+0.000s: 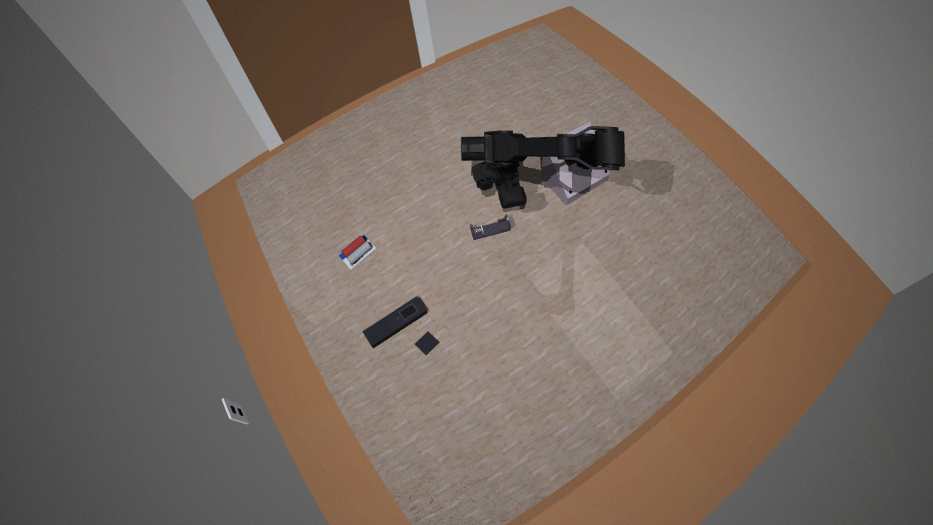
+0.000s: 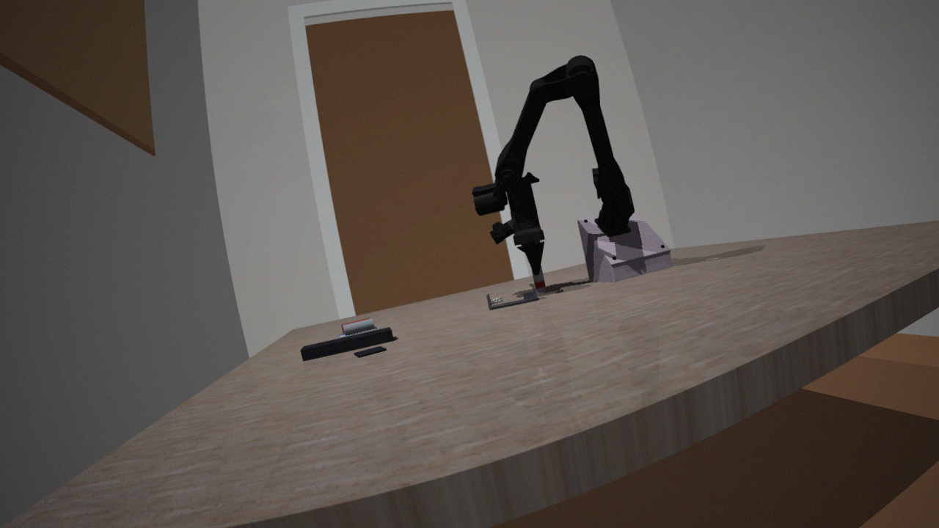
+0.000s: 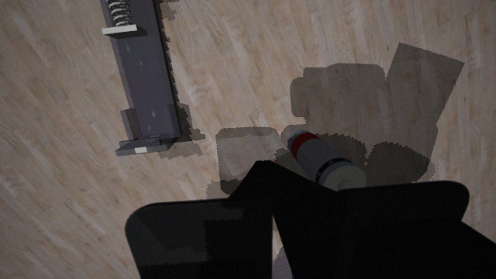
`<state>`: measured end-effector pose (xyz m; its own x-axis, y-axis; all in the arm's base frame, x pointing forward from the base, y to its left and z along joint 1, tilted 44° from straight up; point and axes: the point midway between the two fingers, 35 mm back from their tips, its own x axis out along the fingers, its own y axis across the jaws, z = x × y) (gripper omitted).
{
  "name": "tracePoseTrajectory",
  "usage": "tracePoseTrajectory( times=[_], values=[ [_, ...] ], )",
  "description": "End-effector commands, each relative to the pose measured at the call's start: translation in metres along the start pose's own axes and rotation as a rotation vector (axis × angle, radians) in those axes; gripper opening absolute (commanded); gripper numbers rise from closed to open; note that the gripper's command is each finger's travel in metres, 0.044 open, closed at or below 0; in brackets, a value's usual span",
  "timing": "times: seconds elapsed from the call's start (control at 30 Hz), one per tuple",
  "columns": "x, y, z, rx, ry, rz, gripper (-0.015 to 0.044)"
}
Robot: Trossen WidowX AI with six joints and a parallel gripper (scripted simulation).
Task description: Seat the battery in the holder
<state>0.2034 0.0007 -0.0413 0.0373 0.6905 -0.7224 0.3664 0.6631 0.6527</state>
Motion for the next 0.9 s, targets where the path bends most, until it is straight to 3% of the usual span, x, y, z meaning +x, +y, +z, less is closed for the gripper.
tracePoseTrajectory(
  times=[0.0, 0.87],
  values=[
    [0.002, -0.007, 0.0, 0.003, 0.003, 0.001, 0.0],
    [0.001, -0.05, 0.0, 0.003, 0.001, -0.003, 0.0]
  ],
)
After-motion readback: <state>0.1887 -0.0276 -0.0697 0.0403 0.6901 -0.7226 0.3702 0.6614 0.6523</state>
